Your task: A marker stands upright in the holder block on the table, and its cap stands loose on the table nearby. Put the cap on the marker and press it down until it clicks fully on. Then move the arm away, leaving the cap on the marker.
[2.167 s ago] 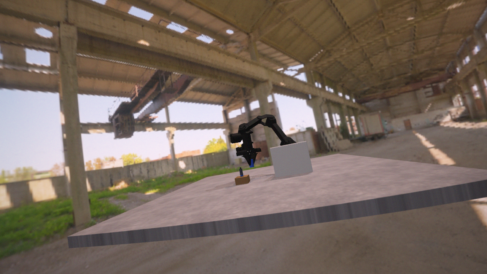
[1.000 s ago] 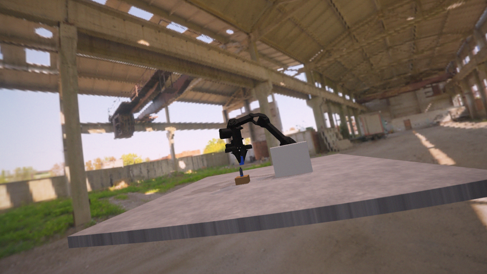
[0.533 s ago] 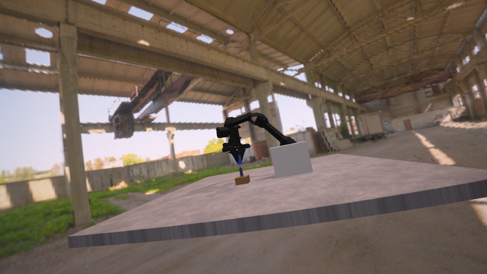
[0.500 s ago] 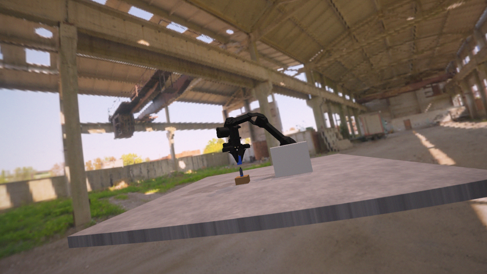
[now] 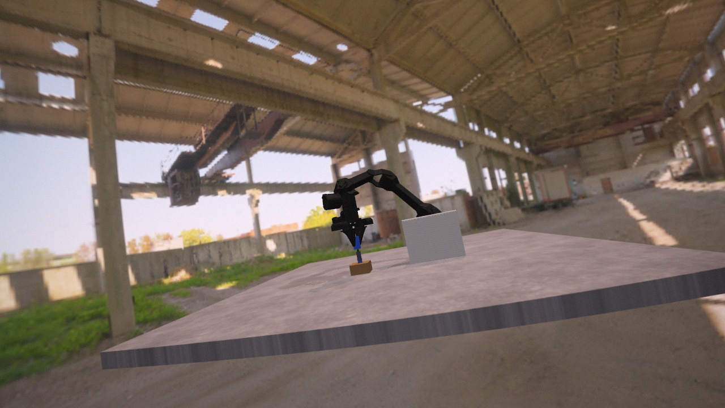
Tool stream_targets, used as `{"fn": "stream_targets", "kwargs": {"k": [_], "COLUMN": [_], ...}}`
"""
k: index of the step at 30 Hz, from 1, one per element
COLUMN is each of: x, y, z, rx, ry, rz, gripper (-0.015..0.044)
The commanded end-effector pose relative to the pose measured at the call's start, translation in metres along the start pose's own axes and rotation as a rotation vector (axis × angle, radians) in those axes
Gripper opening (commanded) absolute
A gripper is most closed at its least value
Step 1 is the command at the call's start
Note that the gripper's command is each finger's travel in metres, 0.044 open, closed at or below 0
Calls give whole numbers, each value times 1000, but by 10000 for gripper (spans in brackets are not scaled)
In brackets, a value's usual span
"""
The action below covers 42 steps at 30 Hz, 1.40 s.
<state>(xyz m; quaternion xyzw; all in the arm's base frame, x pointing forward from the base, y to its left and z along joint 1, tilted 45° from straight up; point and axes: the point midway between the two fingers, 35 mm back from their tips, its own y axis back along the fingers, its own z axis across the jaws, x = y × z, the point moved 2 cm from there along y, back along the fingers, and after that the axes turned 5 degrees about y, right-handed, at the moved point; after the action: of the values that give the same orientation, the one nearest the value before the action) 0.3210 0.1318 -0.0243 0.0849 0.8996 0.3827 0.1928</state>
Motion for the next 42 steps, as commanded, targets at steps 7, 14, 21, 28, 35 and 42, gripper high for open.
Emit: {"fn": "stream_targets", "kwargs": {"k": [7,14,21,28,35,42], "x": [0,0,0,0,0,0], "y": [-16,-28,-39,-41,-40,-40], "z": [0,0,-1,-1,-1,-1], "rx": [2,3,3,4,3,3], "ry": [6,5,5,5,0,0], "rz": [-3,-3,-4,-4,-1,-1], "gripper": [0,0,0,0,79,263]}}
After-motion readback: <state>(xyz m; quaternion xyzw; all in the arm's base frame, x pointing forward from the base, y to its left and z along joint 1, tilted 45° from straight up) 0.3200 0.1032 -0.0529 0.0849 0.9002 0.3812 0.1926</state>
